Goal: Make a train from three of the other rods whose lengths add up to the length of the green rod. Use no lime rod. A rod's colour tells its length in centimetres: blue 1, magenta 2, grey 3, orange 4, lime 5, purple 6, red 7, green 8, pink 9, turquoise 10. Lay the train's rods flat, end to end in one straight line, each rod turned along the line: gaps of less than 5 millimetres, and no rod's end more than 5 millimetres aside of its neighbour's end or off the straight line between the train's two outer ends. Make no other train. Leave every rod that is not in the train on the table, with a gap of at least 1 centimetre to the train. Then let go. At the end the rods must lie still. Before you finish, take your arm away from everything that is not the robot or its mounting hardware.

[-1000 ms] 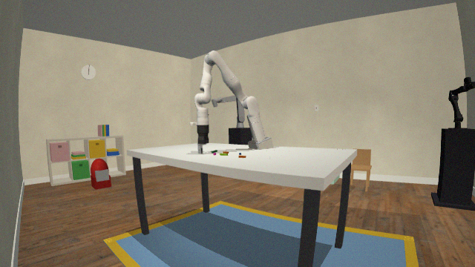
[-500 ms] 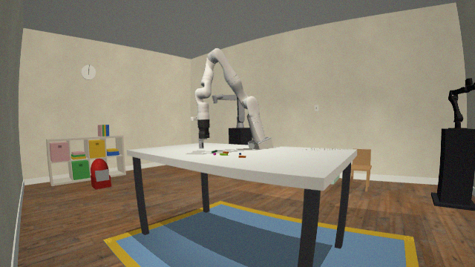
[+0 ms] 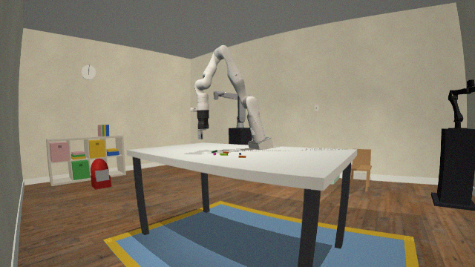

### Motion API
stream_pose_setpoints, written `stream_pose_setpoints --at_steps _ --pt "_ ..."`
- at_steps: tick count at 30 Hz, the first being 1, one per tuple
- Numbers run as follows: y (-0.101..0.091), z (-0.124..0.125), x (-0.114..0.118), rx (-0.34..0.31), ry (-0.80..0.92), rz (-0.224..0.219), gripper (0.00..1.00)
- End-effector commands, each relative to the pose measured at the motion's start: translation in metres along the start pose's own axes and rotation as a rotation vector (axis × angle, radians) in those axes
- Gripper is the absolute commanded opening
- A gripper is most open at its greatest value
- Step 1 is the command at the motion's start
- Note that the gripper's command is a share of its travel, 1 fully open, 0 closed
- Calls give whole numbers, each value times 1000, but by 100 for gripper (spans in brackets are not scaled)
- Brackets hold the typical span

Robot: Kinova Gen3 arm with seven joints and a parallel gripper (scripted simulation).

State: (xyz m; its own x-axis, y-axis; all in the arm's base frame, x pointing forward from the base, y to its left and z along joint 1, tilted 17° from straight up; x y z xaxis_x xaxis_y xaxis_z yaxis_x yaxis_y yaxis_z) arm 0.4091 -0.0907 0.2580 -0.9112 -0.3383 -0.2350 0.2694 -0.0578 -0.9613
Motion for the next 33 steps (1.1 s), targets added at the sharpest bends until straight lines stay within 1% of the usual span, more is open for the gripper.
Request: stream_pose_setpoints --at_steps 1,12,14,16,18,20,23,31,33 --pt "-7 3 -1 9 3 9 24" --pt "-8 2 -1 9 2 9 24" --pt "-8 -3 -2 7 -24 6 24" --pt "-8 -3 -2 7 -24 6 24" --pt "-6 -19 -5 2 -106 0 24" --pt "-4 -47 -8 -6 -254 -10 24" --pt "-2 -82 -10 -13 -446 -20 24" --pt "-2 -170 -3 -15 -959 -26 24" --pt "-2 -170 -3 -15 -959 -26 24"
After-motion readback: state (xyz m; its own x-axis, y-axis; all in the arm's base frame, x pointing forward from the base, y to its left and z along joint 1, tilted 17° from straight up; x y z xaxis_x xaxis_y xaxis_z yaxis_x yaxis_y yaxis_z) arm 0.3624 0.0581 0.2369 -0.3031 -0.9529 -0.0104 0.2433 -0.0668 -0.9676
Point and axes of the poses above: the point where the finger pads meet when closed, its own y axis out along the fingers, its own x axis across the jaws, z = x × y, the point moved 8 cm from there along -y, back along the fingers, and after that the axes turned 5 degrees about y, right-handed, at the moved point
